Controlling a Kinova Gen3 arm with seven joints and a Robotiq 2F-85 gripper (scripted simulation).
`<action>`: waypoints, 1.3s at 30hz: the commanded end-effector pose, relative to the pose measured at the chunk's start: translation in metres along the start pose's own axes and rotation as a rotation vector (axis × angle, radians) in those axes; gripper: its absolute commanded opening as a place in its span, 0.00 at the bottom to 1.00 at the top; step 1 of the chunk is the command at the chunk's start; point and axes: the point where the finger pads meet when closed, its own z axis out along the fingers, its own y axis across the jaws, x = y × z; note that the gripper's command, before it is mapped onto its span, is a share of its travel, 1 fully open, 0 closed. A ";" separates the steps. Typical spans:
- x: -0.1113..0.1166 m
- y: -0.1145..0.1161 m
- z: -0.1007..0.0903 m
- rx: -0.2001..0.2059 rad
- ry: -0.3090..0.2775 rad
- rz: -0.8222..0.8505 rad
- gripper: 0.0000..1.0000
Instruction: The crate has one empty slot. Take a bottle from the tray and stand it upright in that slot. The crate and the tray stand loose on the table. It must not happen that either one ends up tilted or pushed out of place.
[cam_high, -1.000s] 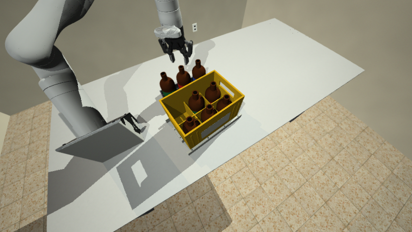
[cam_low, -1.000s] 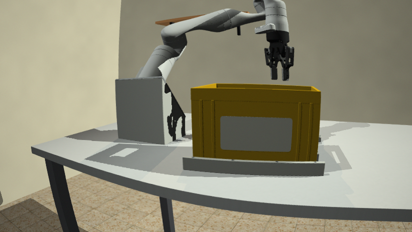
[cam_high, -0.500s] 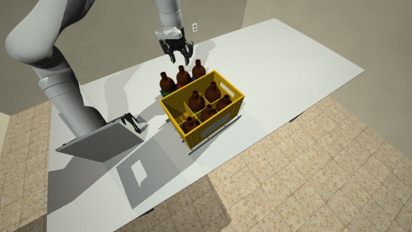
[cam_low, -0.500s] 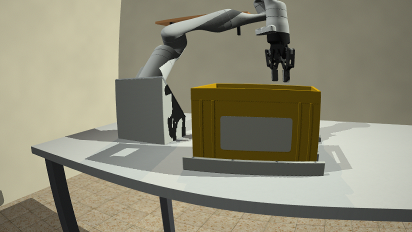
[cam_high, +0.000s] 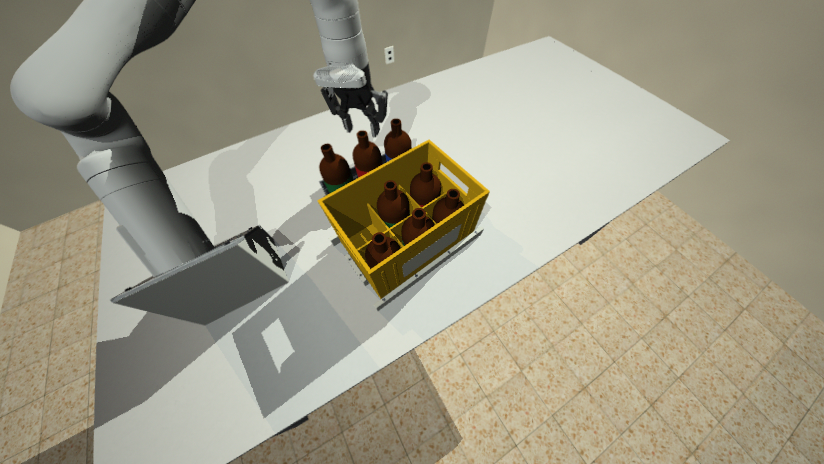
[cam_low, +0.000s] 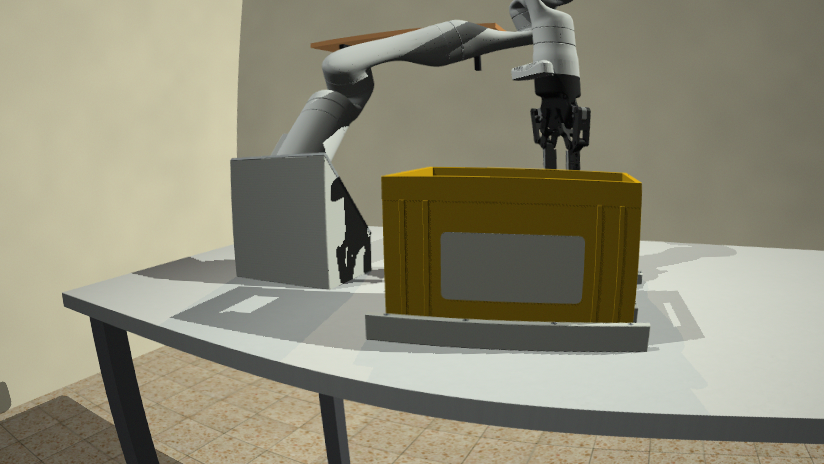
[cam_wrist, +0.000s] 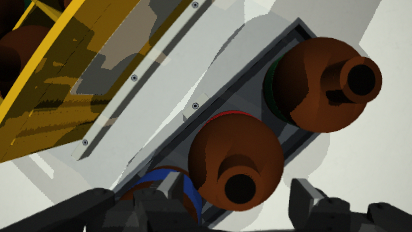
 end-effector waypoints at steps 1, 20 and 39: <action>0.001 -0.001 0.006 0.004 0.003 -0.010 0.64; 0.001 -0.001 0.022 0.004 0.003 -0.010 0.64; 0.001 -0.001 0.024 0.004 0.003 -0.010 0.64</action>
